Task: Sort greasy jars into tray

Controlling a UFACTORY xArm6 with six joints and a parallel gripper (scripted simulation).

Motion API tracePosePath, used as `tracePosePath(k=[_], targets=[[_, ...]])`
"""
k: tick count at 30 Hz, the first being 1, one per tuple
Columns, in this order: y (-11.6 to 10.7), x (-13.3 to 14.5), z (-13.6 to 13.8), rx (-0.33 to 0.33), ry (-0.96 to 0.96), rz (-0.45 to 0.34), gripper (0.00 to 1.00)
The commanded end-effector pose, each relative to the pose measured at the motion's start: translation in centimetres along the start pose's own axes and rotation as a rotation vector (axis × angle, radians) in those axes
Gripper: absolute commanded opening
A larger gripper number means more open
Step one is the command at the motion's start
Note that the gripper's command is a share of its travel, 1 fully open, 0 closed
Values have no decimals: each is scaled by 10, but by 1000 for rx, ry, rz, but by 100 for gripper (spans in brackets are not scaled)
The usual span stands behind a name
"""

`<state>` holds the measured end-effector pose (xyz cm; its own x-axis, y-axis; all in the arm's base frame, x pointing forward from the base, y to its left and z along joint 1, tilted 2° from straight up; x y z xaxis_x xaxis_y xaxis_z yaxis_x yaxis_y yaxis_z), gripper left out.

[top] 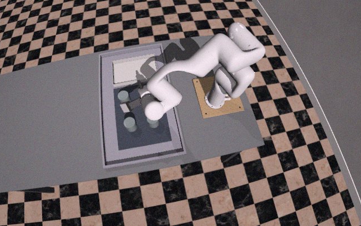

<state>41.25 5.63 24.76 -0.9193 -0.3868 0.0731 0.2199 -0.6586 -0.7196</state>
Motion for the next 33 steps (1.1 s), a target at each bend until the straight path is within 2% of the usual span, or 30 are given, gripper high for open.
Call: tracePosePath(k=[1, 6, 7, 16, 17, 24, 25, 33], targets=[[1, -9, 7, -133, 53, -2, 100], [1, -9, 7, -133, 53, -2, 100], [4, -16, 13, -251, 99, -4, 100], [4, -16, 13, -251, 99, -4, 100], [7, -23, 18, -380, 146, -9, 100], [7, -23, 18, -380, 146, -9, 100], [10, -30, 23, -496, 190, -14, 100], [10, -30, 23, -496, 190, -14, 100]])
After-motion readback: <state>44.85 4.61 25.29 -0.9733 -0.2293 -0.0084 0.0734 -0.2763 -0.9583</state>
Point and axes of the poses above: the point where the finger pads meet when closed, its own y axis out along the fingers, its own z axis across the jaws, x = y × z, the point moved 2 cm from there along -y, back along the fingers, and after that the axes turned 1 degree about -y, right-handed, at the moved point
